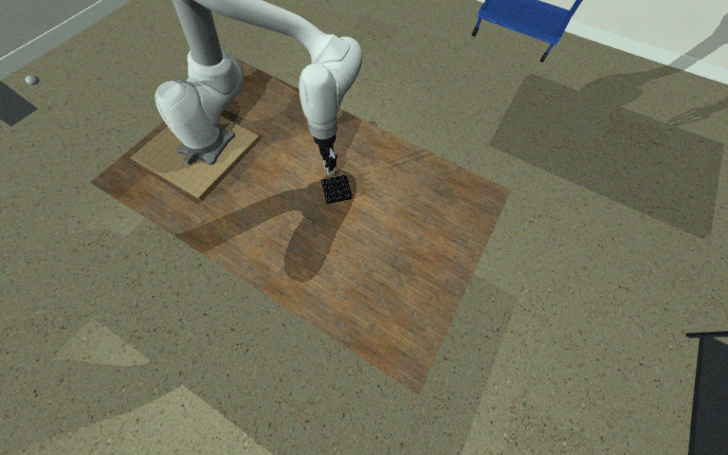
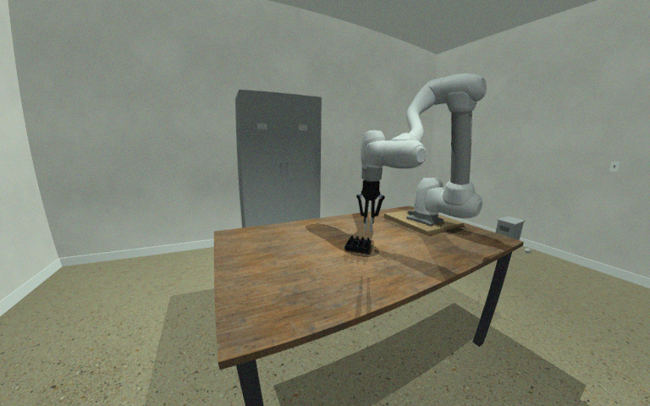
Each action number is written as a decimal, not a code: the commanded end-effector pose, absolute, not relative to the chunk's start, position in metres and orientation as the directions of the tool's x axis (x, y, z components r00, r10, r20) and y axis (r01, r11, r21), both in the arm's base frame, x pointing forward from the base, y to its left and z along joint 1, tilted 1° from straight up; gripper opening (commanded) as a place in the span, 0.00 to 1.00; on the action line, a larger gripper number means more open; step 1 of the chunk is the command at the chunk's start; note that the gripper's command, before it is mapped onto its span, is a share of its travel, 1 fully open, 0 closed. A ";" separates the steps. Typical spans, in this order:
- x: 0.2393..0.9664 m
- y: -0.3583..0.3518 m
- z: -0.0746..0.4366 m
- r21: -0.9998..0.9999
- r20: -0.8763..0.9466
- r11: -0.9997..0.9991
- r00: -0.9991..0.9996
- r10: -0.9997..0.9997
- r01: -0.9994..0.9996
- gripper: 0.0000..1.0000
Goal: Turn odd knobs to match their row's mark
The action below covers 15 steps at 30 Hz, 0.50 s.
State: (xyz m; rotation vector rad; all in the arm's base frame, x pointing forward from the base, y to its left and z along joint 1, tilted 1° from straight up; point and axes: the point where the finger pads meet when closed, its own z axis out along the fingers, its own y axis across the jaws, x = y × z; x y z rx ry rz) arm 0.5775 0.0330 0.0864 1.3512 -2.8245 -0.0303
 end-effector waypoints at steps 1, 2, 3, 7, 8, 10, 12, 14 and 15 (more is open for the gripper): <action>0.577 0.033 0.087 0.022 0.001 0.627 -0.628 -0.779 -0.778 0.12; 0.577 0.033 0.087 0.022 0.001 0.627 -0.628 -0.779 -0.778 0.12; 0.577 0.033 0.087 0.022 0.001 0.627 -0.628 -0.779 -0.778 0.12; 0.577 0.033 0.087 0.022 0.001 0.627 -0.627 -0.779 -0.778 0.12; 0.577 0.033 0.086 0.022 0.001 0.627 -0.627 -0.779 -0.778 0.12; 0.577 0.033 0.086 0.022 0.001 0.627 -0.627 -0.779 -0.778 0.12; 0.577 0.033 0.086 0.022 0.001 0.627 -0.627 -0.779 -0.778 0.12; 0.577 0.033 0.085 0.022 0.001 0.627 -0.627 -0.779 -0.778 0.12; 0.577 0.033 0.085 0.022 0.001 0.627 -0.627 -0.779 -0.778 0.12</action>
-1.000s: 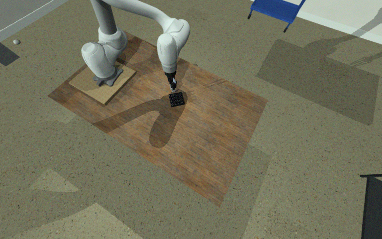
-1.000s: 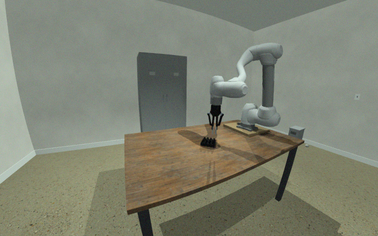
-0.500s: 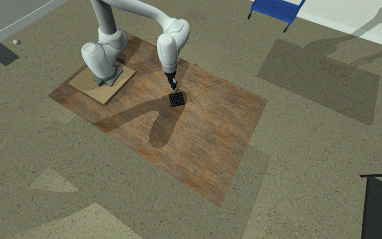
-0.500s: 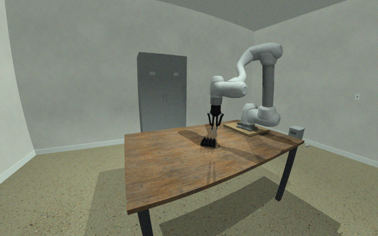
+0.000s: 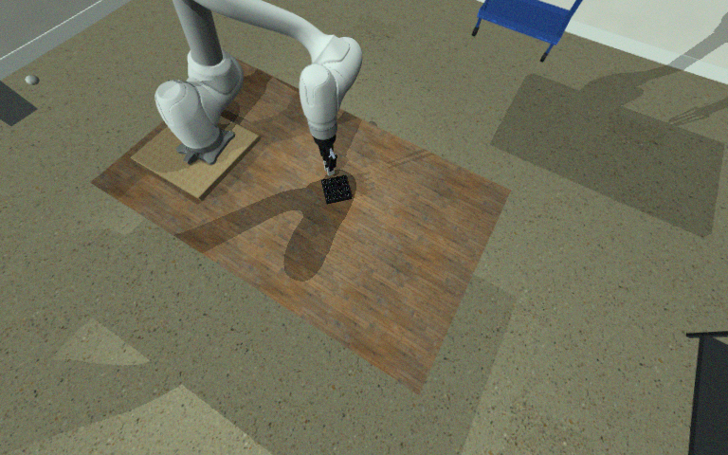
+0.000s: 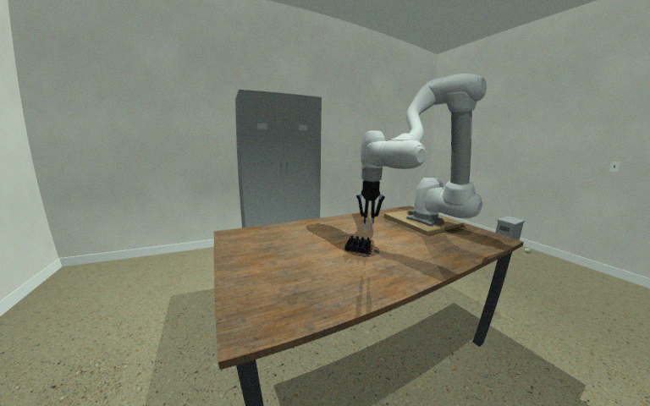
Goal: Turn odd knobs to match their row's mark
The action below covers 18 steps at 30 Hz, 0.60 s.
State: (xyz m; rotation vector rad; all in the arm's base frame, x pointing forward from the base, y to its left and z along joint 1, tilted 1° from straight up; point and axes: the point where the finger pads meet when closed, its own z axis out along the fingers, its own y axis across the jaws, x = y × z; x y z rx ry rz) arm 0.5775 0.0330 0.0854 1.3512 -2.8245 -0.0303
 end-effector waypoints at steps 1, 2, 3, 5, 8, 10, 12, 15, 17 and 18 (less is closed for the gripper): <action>0.577 0.033 0.084 0.022 0.001 0.627 -0.627 -0.779 -0.778 0.12; 0.577 0.033 0.084 0.022 0.001 0.627 -0.627 -0.779 -0.778 0.12; 0.577 0.033 0.083 0.022 0.001 0.627 -0.627 -0.779 -0.778 0.12; 0.577 0.033 0.082 0.022 0.001 0.627 -0.627 -0.779 -0.778 0.12; 0.577 0.033 0.081 0.022 0.001 0.627 -0.627 -0.779 -0.778 0.12; 0.577 0.033 0.079 0.022 0.001 0.627 -0.627 -0.779 -0.778 0.12; 0.577 0.033 0.077 0.022 0.001 0.627 -0.627 -0.779 -0.778 0.12; 0.577 0.033 0.073 0.022 0.001 0.627 -0.627 -0.779 -0.778 0.12; 0.577 0.033 0.071 0.022 0.001 0.627 -0.627 -0.779 -0.778 0.12; 0.577 0.033 0.070 0.022 0.001 0.627 -0.627 -0.779 -0.778 0.12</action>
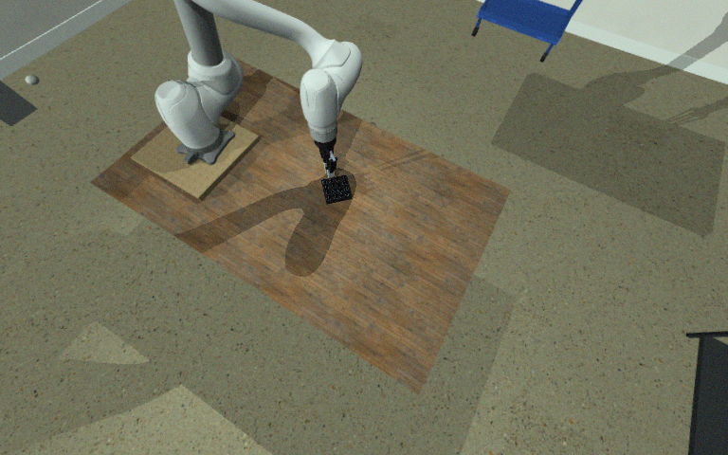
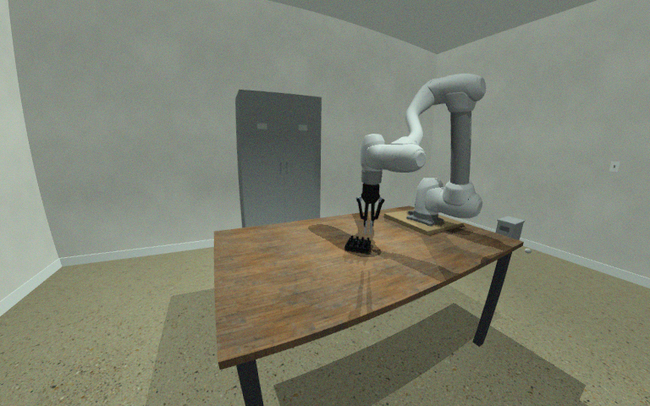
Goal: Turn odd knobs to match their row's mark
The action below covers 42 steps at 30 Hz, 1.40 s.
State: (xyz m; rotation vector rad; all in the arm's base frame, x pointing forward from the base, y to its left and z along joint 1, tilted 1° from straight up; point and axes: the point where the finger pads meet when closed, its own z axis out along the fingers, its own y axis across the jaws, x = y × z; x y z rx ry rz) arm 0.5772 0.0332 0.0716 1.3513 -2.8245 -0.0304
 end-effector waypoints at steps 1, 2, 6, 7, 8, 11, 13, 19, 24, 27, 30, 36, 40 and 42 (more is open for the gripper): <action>0.577 0.033 0.068 0.022 0.001 0.627 -0.627 -0.779 -0.778 0.12; 0.577 0.033 0.067 0.022 0.001 0.627 -0.627 -0.779 -0.778 0.12; 0.577 0.033 0.063 0.022 0.001 0.627 -0.627 -0.779 -0.778 0.12; 0.577 0.033 0.063 0.022 0.001 0.627 -0.627 -0.779 -0.778 0.12; 0.577 0.033 0.061 0.022 0.001 0.627 -0.627 -0.779 -0.778 0.12; 0.577 0.033 0.057 0.022 0.001 0.627 -0.627 -0.779 -0.778 0.12; 0.577 0.033 0.055 0.022 0.001 0.627 -0.627 -0.779 -0.778 0.12; 0.577 0.033 0.049 0.022 0.001 0.627 -0.627 -0.779 -0.778 0.12; 0.577 0.034 0.046 0.022 0.001 0.627 -0.627 -0.779 -0.778 0.12; 0.577 0.034 0.045 0.022 0.001 0.627 -0.627 -0.779 -0.778 0.12; 0.577 0.034 0.043 0.022 0.001 0.627 -0.627 -0.779 -0.778 0.12; 0.577 0.034 0.043 0.022 0.001 0.627 -0.627 -0.779 -0.778 0.12; 0.577 0.034 0.043 0.022 0.001 0.627 -0.627 -0.779 -0.778 0.12; 0.577 0.034 0.043 0.022 0.001 0.627 -0.627 -0.779 -0.778 0.12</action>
